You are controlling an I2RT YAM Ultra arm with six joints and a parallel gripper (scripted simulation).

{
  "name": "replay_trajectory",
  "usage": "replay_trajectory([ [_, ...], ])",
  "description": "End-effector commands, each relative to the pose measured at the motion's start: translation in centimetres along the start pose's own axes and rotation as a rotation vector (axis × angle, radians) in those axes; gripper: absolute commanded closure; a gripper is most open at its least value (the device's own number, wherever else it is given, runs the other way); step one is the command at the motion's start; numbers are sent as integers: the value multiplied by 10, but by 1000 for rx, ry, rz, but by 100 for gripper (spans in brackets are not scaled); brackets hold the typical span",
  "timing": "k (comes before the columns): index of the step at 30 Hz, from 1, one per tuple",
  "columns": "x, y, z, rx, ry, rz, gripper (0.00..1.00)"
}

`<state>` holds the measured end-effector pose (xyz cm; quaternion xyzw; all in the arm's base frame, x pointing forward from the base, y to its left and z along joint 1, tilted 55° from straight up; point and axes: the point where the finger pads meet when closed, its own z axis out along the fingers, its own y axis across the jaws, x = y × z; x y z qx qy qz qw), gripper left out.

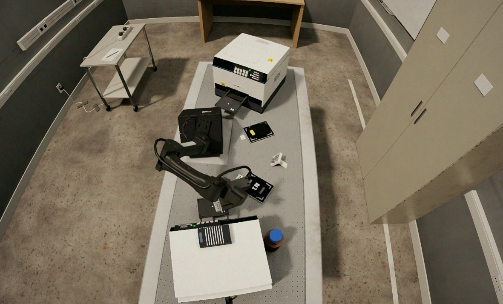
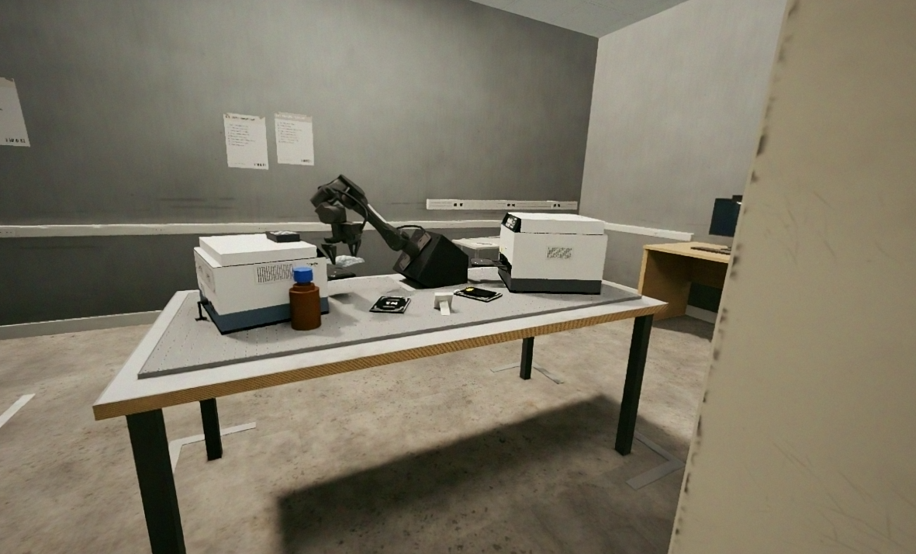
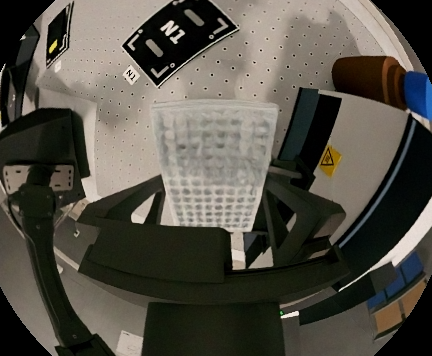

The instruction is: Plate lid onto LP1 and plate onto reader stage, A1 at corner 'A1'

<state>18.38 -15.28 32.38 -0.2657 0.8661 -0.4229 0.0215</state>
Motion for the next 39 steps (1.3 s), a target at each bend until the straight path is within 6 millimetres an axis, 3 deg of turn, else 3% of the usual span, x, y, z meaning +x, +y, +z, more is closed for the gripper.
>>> replay_trajectory([
  [1, -15, -4, 0, 2, -36, -18, 14],
  [11, -39, 4, 14, -21, -19, -63, 14],
  [17, -51, -3, 9, -20, -63, -92, 14],
  [27, -75, 12, 24, -47, -42, -133, 14],
  [33, -87, 5, 19, -43, -81, -162, 14],
  [39, -102, 13, 24, -58, -82, -181, 14],
])
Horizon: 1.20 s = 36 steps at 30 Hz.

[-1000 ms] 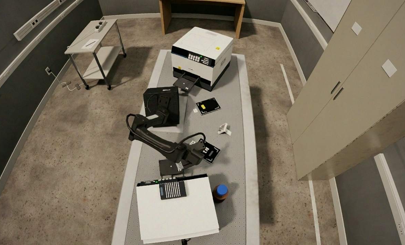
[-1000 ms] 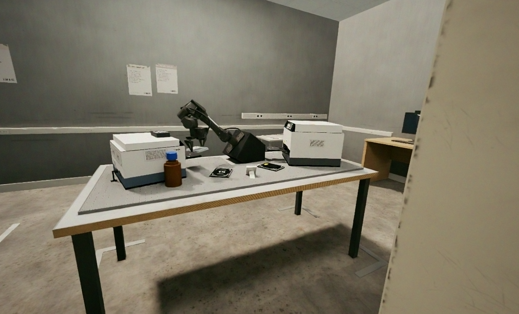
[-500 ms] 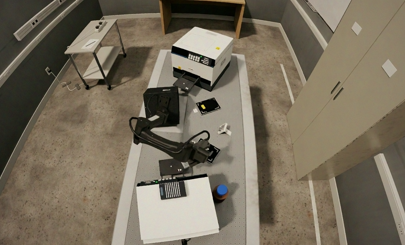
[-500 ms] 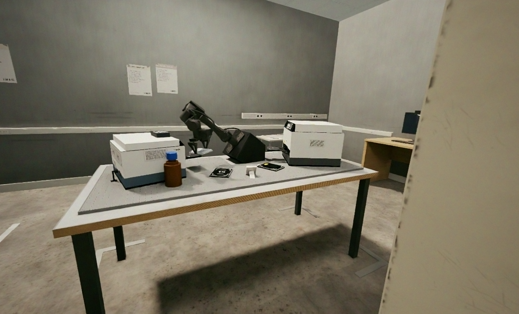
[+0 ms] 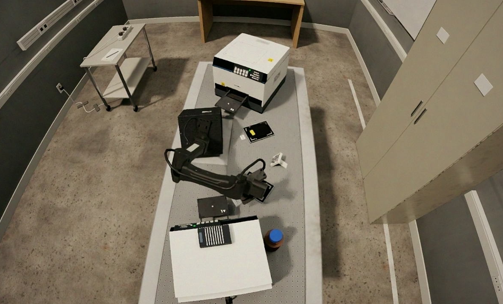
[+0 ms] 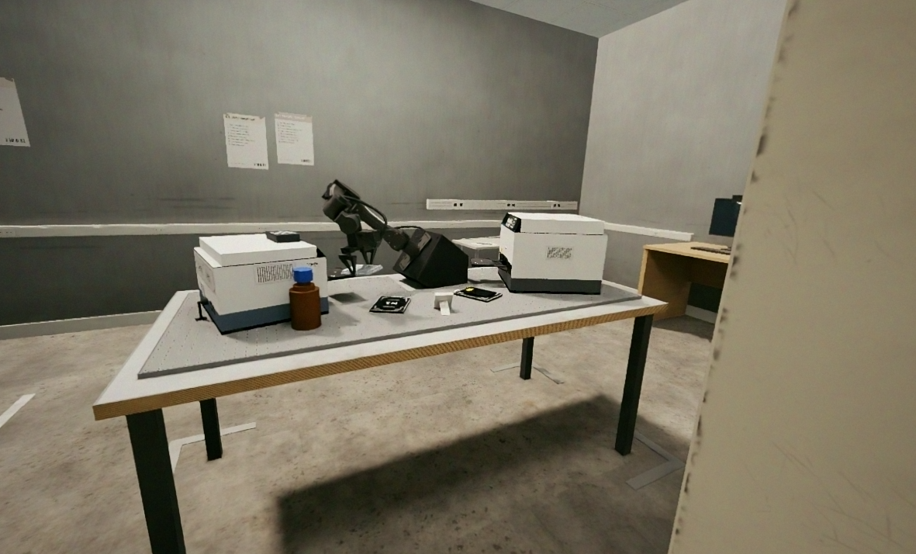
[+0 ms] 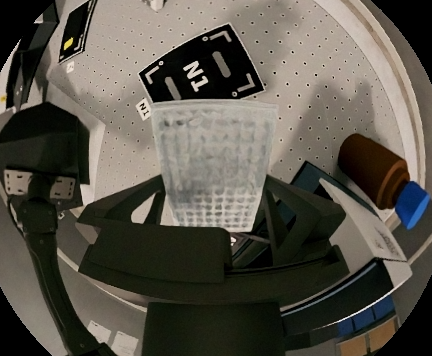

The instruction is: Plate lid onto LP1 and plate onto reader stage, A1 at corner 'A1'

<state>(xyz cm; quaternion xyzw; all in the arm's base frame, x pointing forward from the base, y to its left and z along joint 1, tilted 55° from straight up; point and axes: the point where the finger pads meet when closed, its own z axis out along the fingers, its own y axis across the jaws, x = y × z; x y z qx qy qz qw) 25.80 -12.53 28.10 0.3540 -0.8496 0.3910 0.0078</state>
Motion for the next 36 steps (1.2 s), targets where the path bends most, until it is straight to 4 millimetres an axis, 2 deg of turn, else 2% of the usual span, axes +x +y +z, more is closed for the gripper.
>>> replay_trajectory([
  [1, -20, -1, 0, 2, -36, -3, 14],
  [4, -27, 5, 6, -8, -24, -16, 14],
  [13, -45, -1, 4, -6, -59, -76, 14],
  [20, -63, 15, 16, -31, -39, -90, 14],
  [27, -76, 7, 11, -19, -68, -133, 14],
  [36, -97, 26, 23, -45, -52, -160, 14],
])
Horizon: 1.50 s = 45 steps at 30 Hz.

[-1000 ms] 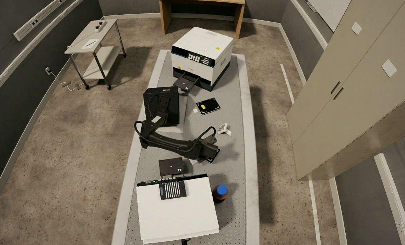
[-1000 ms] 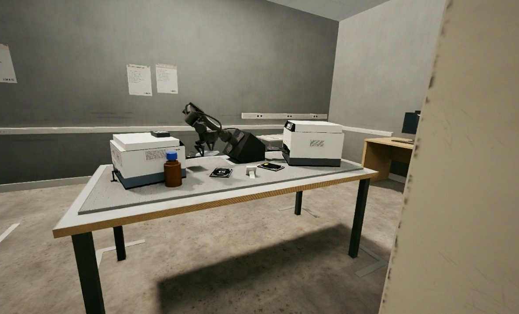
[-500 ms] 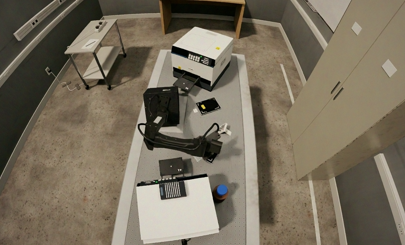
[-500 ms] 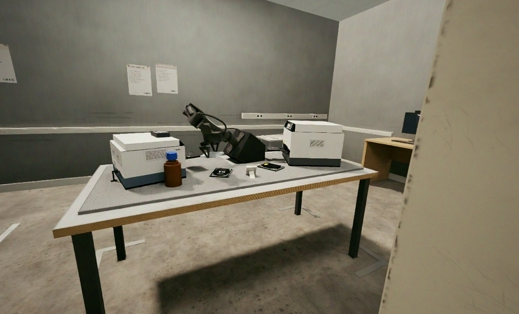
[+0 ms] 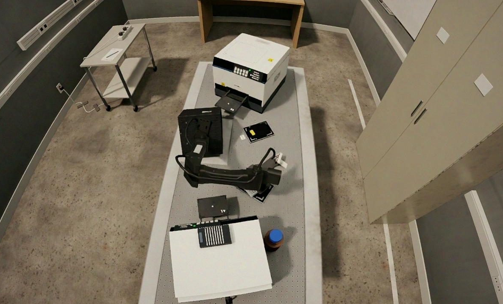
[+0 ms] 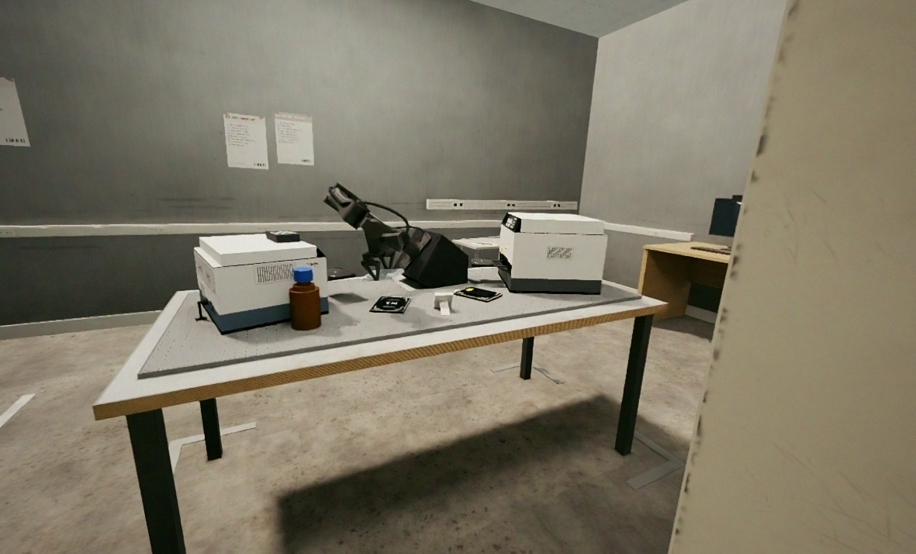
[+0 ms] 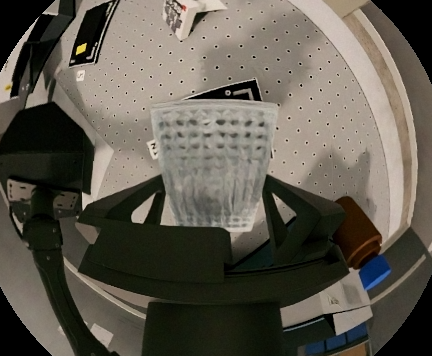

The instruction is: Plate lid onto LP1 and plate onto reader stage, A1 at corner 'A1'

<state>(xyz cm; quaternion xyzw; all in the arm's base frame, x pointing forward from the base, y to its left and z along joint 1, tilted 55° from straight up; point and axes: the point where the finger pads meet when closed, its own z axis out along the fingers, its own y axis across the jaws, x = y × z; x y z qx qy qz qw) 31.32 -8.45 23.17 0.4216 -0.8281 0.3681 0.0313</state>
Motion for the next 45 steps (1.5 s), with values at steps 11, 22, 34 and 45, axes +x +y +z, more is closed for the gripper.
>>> replay_trajectory([
  [11, -41, 10, 6, -14, -37, -76, 14],
  [22, -69, 14, 9, -13, -51, -136, 14],
  [34, -91, 33, 20, -33, -39, -167, 14],
  [45, -111, 45, 24, -42, -41, -229, 14],
])
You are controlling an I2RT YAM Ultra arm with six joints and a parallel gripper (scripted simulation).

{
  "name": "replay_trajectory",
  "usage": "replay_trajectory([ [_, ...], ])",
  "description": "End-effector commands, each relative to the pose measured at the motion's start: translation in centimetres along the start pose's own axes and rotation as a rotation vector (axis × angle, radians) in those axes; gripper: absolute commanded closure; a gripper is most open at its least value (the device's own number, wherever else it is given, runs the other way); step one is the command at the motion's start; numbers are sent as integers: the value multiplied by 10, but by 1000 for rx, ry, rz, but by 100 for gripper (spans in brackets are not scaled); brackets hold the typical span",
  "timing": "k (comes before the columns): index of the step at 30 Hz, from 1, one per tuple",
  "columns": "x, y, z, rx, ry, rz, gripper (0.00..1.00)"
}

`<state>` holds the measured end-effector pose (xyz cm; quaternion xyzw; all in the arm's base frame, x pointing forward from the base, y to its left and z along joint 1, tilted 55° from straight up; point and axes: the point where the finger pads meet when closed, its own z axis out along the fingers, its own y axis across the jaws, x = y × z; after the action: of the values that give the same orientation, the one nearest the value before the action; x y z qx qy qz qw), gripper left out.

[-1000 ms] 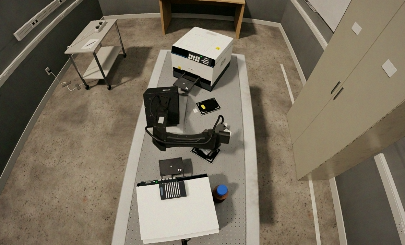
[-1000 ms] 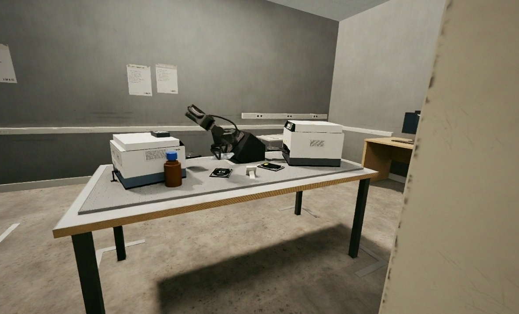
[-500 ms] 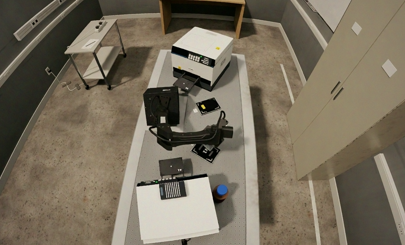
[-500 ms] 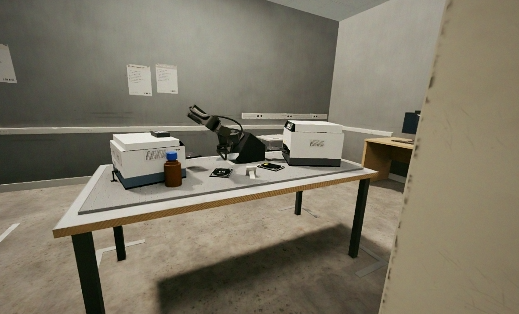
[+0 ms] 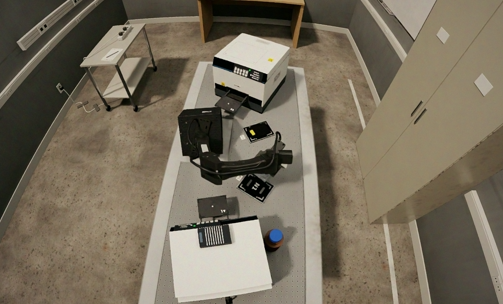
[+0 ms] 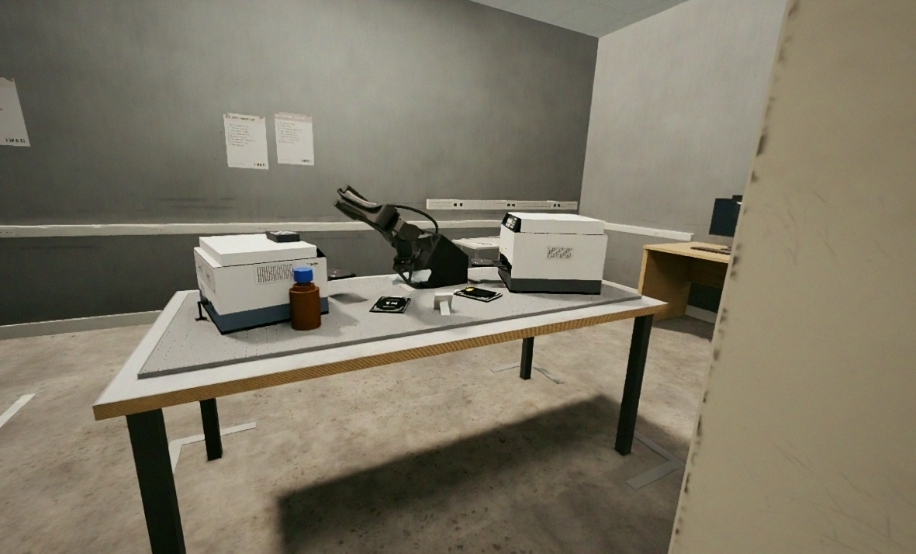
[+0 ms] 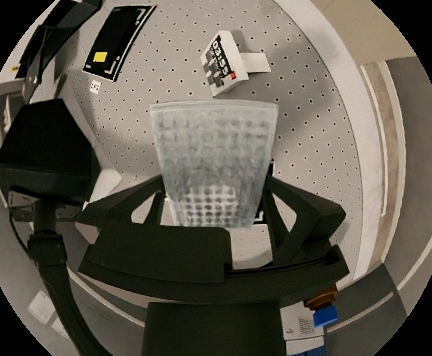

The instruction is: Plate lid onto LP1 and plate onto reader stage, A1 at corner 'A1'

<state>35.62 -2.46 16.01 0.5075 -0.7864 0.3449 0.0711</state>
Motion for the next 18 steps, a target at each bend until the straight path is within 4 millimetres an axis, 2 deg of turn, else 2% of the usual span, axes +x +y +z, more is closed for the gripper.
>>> replay_trajectory([
  [1, -22, 10, 1, -5, -25, -24, 14],
  [11, -47, 11, 1, 4, -39, -89, 14],
  [13, -47, 11, 1, 4, -39, -89, 14],
  [18, -58, 23, 8, -9, -28, -92, 14],
])
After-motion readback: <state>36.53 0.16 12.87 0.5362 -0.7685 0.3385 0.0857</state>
